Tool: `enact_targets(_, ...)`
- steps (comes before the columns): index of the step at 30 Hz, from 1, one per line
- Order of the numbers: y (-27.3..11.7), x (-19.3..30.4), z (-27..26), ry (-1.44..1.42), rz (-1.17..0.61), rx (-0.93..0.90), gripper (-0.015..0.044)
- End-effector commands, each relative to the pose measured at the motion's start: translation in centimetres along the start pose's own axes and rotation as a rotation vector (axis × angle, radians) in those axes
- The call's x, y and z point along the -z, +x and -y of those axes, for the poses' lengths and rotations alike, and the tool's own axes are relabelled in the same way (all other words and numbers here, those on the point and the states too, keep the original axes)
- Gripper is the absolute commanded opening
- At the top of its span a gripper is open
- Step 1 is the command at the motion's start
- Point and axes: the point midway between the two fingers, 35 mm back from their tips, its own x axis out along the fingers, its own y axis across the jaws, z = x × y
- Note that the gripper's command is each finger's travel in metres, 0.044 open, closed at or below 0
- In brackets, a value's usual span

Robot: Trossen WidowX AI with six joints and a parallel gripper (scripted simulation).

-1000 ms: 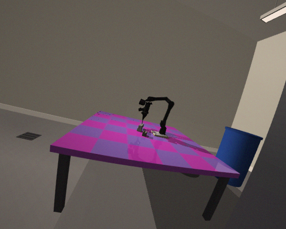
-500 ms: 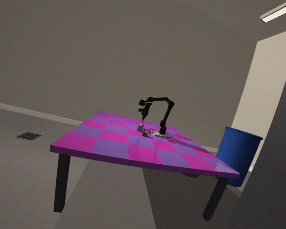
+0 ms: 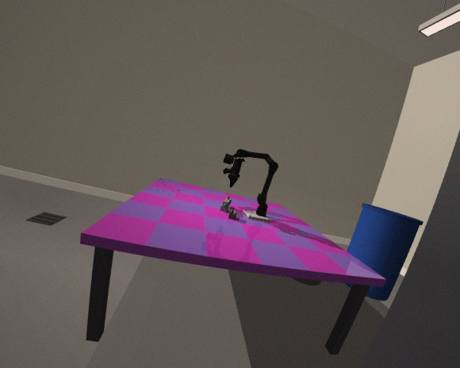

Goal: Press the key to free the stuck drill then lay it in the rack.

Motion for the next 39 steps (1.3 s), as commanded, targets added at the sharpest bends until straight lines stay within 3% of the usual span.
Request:
enact_targets(1, 0.1, -0.1, -0.2, -0.024, 0.0, 0.0, 0.0368)
enact_targets(4, 1.9, -1.0, -3.5, -0.355, -0.002, -0.006, 0.044)
enact_targets(9, 5.7, -1.1, -10.8, -1.049, -0.002, -0.017, 0.044)
enact_targets(15, 8.6, 0.5, -16.2, -1.551, 0.0, -0.023, 0.044)
enact_targets(39, 9.5, 0.5, -16.2, -1.566, 0.0, -0.023, 0.044)
